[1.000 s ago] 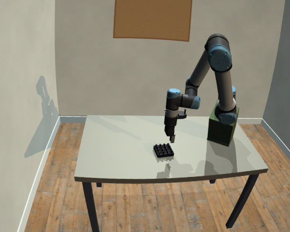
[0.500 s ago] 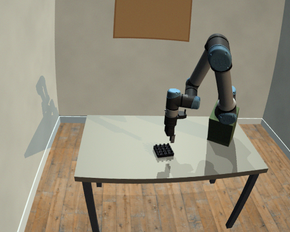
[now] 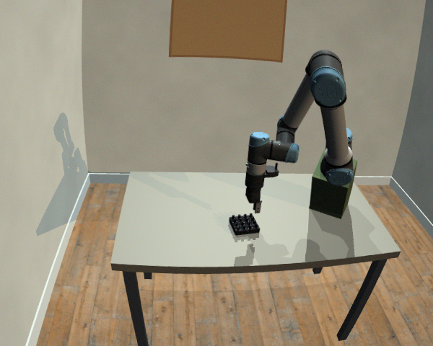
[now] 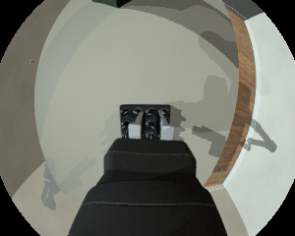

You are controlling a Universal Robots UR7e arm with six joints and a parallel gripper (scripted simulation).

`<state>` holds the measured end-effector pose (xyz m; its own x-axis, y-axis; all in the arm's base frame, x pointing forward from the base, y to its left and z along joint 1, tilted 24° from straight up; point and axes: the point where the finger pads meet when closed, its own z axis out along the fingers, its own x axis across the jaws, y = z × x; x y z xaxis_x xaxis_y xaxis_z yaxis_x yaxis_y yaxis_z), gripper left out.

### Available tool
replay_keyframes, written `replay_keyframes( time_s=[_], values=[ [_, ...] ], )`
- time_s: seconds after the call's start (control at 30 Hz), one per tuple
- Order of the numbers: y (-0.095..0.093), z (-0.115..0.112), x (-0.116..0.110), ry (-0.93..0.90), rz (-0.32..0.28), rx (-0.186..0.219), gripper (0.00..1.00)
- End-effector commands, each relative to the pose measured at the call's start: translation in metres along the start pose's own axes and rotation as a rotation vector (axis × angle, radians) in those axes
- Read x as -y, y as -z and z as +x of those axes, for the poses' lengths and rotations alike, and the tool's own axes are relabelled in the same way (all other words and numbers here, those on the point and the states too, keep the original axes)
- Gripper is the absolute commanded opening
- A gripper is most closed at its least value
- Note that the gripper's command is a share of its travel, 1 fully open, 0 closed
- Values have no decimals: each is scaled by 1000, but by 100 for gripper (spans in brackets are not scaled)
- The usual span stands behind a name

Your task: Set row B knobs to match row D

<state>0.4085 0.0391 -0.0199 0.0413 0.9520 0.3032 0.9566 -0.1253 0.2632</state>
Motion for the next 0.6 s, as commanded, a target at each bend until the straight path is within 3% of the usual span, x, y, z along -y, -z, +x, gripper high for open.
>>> replay_keyframes(
  time_s=[0.0, 0.57],
  values=[
    [0, 0, -2, 4, -4, 0, 46],
    [-11, 1, -3, 4, -3, 1, 46]
  ],
)
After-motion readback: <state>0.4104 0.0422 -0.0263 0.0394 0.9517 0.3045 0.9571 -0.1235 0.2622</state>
